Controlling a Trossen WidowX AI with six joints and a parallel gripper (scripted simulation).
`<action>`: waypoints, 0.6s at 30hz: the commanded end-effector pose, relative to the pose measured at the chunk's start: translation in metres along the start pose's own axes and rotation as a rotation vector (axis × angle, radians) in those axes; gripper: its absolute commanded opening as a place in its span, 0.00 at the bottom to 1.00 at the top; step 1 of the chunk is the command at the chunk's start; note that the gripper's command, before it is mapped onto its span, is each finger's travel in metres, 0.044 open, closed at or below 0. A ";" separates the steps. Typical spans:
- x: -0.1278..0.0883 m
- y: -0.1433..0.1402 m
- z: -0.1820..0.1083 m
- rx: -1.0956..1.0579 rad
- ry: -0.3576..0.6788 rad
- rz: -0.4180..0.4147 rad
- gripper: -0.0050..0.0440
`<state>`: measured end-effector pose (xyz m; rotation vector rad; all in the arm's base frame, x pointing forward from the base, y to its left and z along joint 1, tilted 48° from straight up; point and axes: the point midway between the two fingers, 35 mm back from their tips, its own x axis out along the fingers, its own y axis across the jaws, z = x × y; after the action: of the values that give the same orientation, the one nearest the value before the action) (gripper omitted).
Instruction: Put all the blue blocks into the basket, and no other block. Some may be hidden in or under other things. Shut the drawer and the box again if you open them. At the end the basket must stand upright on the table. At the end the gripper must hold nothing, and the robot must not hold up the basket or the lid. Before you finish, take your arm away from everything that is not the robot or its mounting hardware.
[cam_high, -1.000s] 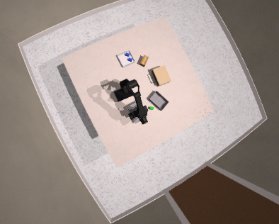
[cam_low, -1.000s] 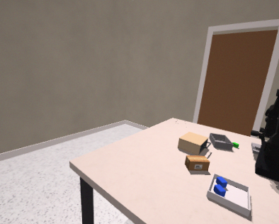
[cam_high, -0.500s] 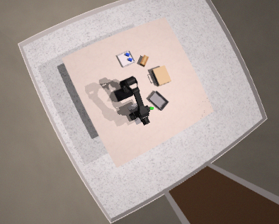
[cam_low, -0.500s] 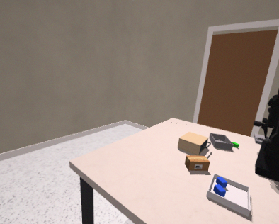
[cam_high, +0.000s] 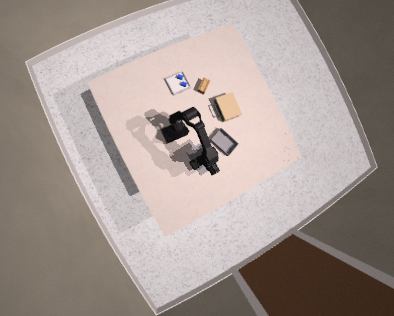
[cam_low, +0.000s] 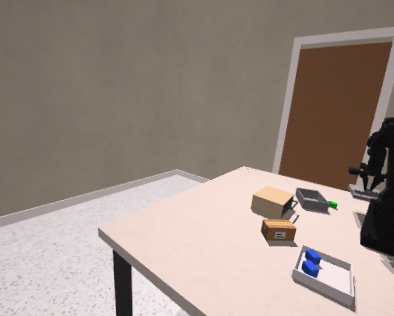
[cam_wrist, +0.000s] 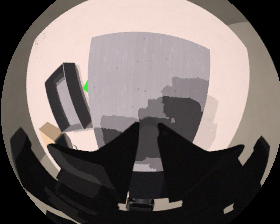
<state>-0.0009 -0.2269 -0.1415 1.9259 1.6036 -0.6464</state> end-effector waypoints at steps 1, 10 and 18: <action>-0.001 0.034 0.013 -0.078 -0.002 -0.002 0.10; -0.001 0.103 0.023 -0.134 -0.002 -0.002 0.10; -0.001 0.182 0.012 -0.245 -0.002 -0.002 0.10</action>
<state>0.1514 -0.2590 -0.1374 1.7606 1.6103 -0.4431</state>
